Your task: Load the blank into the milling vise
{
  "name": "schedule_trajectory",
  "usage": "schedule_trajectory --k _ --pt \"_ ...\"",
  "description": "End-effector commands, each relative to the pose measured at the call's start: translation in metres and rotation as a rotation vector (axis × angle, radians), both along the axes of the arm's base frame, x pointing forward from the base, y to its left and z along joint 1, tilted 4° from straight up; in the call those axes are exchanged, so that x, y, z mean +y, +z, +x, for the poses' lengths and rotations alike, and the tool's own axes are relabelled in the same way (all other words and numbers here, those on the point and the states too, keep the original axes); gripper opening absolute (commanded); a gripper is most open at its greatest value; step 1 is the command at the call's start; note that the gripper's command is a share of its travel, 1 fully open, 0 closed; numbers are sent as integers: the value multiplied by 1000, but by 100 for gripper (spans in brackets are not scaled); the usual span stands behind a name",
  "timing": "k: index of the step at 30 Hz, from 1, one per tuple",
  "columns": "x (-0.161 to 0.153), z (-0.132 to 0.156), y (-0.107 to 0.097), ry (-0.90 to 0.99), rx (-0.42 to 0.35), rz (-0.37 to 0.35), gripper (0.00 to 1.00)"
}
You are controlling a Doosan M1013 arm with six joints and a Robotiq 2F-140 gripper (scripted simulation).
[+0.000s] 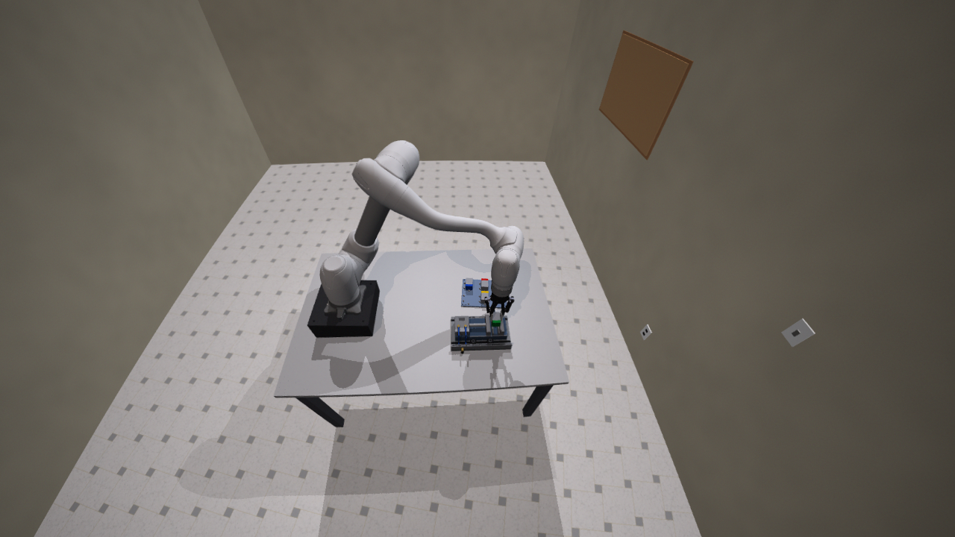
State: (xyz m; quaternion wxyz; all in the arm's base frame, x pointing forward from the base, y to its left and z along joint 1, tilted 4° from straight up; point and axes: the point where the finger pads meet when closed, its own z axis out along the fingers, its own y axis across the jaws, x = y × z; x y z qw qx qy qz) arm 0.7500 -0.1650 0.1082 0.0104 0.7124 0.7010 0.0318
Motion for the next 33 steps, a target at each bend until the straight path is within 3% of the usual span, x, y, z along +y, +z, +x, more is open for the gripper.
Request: schedule_trajectory --k 1,13,33 --pt "0 0 -4 0 0 0 0" --pt "2 1 -28 0 0 0 0" --pt "2 1 -27 0 0 0 0"
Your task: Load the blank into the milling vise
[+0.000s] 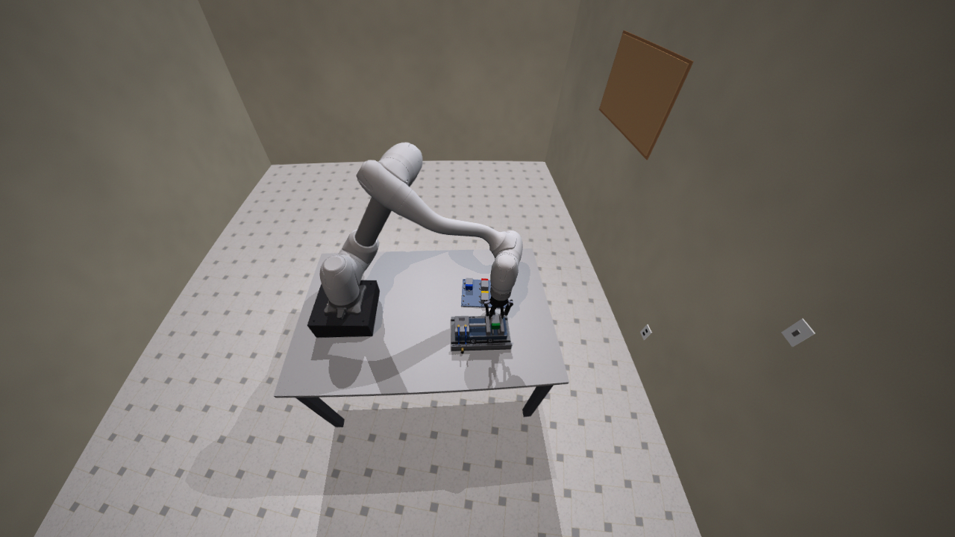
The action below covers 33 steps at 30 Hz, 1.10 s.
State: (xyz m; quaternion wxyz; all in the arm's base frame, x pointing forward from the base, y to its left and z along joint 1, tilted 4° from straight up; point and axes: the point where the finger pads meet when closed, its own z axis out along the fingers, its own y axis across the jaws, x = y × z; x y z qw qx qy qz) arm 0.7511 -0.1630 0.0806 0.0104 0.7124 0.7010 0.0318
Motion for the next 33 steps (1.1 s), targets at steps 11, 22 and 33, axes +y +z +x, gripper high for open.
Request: schedule_trajectory --k 11,22,33 --pt "0 0 3 0 0 0 0" --pt "0 0 4 0 0 0 0" --pt "0 0 5 0 0 0 0"
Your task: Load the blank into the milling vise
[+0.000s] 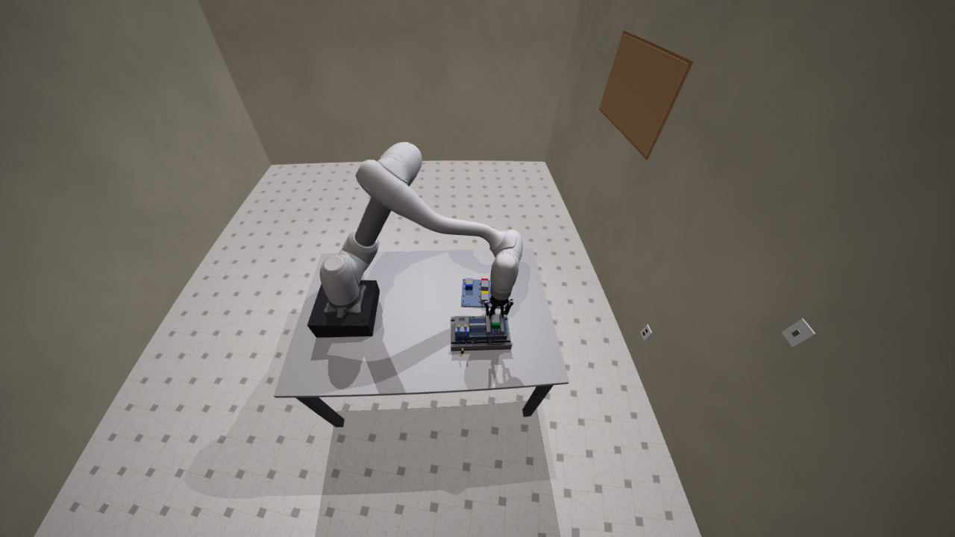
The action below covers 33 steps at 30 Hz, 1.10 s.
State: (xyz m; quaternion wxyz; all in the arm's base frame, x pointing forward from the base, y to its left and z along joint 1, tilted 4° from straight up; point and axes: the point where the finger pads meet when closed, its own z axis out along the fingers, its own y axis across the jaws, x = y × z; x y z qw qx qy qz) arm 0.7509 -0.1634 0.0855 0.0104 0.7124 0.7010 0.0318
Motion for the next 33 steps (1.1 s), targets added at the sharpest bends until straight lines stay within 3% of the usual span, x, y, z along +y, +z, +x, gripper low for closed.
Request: schedule_trajectory --k 1,33 --pt "0 0 0 0 0 0 0" --pt "0 0 -3 0 0 0 0"
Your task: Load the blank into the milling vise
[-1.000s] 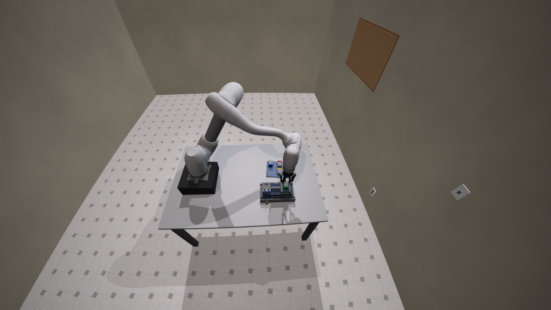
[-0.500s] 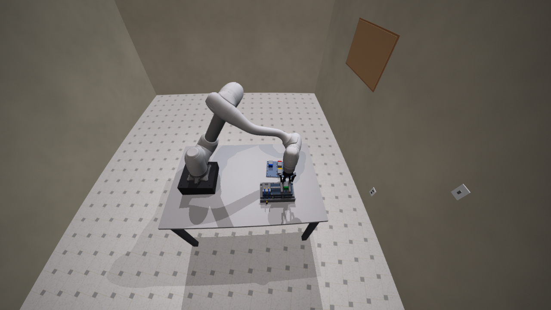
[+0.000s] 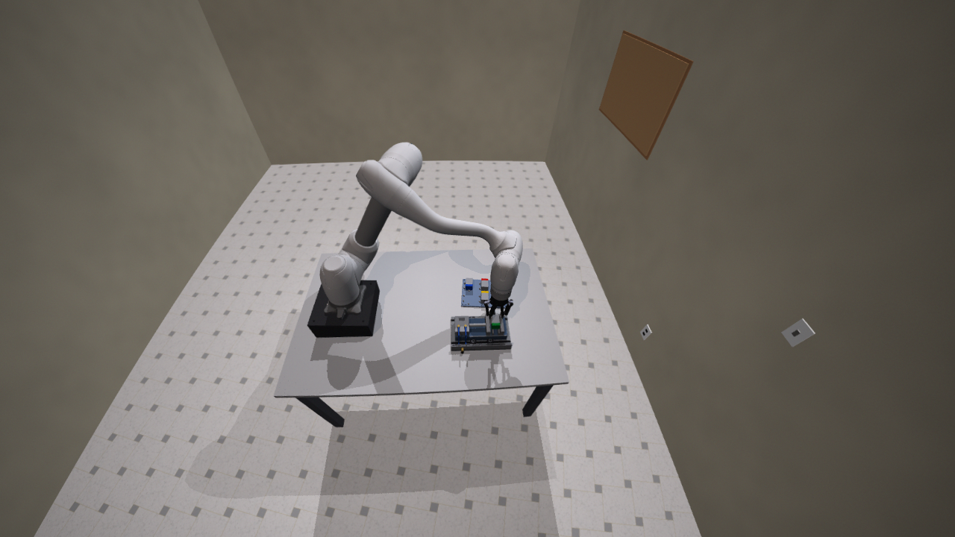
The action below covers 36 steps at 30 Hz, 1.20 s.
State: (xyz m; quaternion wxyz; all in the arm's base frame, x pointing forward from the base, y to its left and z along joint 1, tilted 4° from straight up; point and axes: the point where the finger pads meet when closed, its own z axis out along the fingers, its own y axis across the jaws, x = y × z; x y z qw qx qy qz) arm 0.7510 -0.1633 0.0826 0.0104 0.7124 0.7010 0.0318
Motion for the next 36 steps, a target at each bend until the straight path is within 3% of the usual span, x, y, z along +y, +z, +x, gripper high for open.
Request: schedule_trajectory --k 1,36 --pt "0 0 0 0 0 0 0" --pt "0 0 -3 0 0 0 0"
